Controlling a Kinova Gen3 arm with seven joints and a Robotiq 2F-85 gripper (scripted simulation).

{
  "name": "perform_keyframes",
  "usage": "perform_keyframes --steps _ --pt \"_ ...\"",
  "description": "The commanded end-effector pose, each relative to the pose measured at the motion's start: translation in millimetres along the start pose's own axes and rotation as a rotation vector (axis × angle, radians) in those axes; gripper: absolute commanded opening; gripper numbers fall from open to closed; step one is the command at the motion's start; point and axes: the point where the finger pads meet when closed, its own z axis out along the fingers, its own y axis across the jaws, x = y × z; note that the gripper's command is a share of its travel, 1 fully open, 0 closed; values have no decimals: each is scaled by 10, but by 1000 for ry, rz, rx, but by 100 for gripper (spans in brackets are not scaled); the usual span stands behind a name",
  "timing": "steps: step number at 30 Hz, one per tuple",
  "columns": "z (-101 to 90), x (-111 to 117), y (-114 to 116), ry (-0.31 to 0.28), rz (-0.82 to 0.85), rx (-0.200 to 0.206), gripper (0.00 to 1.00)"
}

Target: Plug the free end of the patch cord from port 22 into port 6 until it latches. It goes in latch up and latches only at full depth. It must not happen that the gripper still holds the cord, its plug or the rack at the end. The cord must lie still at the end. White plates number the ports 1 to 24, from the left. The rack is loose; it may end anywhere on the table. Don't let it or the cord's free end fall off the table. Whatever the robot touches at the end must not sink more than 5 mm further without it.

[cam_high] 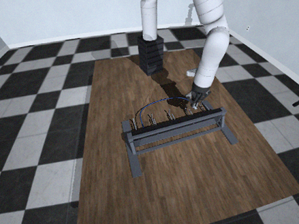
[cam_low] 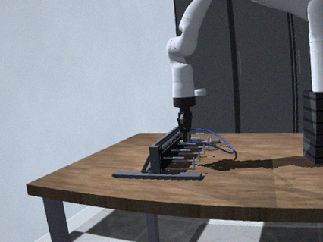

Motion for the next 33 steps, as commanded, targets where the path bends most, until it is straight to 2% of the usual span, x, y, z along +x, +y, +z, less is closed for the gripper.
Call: perform_keyframes --steps 1,33 --pt "34 -22 3 1 2 -1 0" --pt "69 -74 4 1 2 -1 0"
